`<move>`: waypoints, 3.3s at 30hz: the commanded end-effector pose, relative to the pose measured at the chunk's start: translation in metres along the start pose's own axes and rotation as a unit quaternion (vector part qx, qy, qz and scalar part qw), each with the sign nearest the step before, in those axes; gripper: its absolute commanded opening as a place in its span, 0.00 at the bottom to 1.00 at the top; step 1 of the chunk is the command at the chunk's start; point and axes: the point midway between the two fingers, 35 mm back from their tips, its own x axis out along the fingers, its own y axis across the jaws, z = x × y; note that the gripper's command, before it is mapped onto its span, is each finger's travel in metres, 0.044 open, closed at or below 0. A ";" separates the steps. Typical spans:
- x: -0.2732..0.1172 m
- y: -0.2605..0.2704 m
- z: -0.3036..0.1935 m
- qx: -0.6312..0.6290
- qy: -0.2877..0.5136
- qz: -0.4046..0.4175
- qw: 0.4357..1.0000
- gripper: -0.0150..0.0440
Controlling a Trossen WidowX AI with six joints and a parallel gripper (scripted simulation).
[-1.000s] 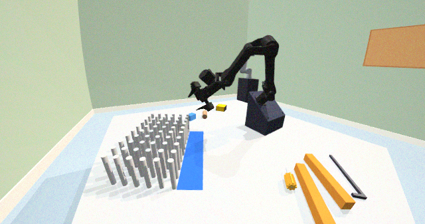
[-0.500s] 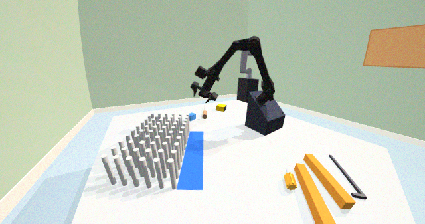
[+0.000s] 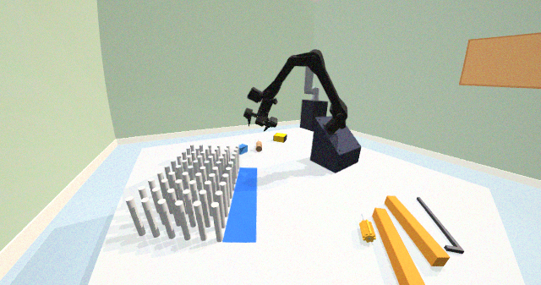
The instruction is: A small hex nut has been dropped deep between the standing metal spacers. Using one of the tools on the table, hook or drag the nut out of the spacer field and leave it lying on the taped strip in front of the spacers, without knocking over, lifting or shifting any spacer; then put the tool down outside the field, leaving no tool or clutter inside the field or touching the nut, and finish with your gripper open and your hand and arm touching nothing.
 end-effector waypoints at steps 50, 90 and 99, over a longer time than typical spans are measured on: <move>0.057 0.031 0.023 -0.001 -0.005 0.017 1.000 0.73; 0.091 0.048 0.038 0.010 -0.005 0.019 1.000 0.42; 0.058 0.029 0.017 0.031 0.000 0.020 0.999 0.25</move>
